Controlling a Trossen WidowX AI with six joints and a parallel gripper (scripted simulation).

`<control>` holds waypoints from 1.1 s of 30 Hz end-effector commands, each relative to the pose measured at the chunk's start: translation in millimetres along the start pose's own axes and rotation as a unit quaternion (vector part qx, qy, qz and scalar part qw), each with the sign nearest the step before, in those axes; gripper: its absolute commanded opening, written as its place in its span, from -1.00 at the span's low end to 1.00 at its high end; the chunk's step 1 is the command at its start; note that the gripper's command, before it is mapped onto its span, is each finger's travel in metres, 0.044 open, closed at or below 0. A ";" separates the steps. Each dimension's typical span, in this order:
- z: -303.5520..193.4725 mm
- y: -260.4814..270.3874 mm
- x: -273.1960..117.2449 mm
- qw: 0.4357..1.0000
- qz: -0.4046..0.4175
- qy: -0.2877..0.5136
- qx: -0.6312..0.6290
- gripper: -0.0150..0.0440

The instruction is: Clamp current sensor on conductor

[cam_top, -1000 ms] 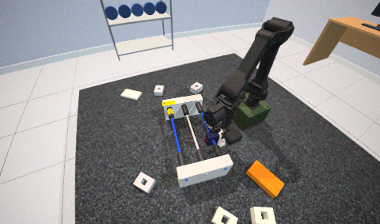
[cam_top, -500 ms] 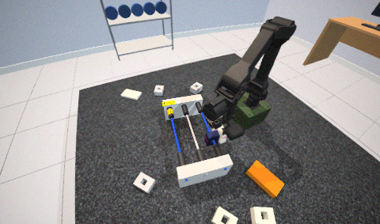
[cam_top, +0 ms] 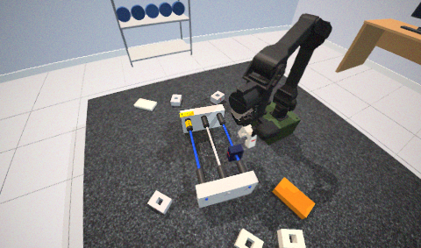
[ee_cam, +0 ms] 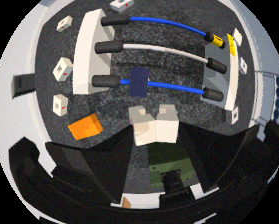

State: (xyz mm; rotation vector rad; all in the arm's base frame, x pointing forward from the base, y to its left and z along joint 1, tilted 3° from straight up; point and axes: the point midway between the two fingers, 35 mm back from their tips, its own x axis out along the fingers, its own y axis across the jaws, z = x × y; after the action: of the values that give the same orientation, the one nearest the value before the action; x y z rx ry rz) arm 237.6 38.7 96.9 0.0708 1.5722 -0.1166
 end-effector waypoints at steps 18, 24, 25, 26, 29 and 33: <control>75.8 -2.5 -14.5 0.964 0.001 -0.002 -0.267 -0.49; 99.8 -5.8 -14.5 0.937 0.000 -0.003 -0.349 -0.49; 103.8 -6.4 -14.3 0.932 0.000 -0.003 -0.362 -0.49; 107.7 -7.1 -14.1 0.927 0.000 -0.003 -0.375 -0.49; 119.4 -9.4 -13.1 0.910 -0.001 -0.004 -0.415 -0.49; 134.8 -12.9 -11.0 0.885 -0.002 -0.004 -0.466 -0.49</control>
State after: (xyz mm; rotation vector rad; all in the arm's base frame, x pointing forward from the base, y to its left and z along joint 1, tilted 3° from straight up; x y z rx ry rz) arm 359.3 15.2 110.8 -0.6240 1.4878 0.5785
